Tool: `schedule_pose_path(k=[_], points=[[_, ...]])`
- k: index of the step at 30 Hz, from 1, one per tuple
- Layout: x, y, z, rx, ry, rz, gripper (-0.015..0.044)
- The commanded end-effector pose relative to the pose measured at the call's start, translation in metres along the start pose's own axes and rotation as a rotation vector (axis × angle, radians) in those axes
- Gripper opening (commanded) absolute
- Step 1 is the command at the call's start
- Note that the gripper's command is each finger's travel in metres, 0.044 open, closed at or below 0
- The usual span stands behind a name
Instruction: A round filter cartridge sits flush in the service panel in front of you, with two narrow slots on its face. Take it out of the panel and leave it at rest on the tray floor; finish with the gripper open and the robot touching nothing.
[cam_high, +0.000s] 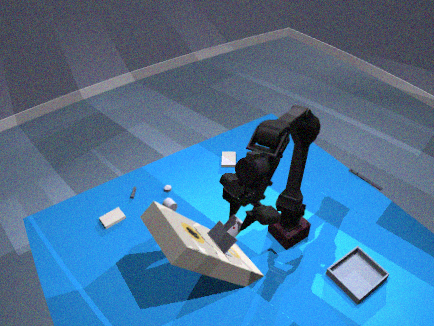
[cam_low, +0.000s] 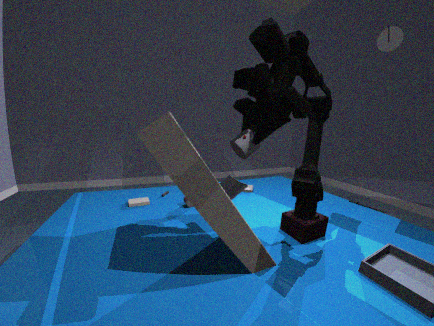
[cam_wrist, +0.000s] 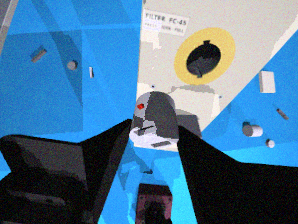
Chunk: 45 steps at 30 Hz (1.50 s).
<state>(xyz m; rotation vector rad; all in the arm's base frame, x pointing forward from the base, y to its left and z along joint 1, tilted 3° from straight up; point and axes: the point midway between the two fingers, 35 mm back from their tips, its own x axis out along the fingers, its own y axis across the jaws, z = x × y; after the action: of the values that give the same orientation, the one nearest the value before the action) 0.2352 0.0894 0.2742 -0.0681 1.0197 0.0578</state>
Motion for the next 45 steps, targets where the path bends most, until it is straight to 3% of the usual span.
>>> schedule_pose_path(k=[1,11,45], points=[[0.0,0.013,0.002,0.006,-0.011,0.0,0.0],[0.003,0.036,-0.004,-0.018,-0.005,0.01,0.0],[-0.033,0.171,-0.123,-0.853,-0.012,0.499,0.0]])
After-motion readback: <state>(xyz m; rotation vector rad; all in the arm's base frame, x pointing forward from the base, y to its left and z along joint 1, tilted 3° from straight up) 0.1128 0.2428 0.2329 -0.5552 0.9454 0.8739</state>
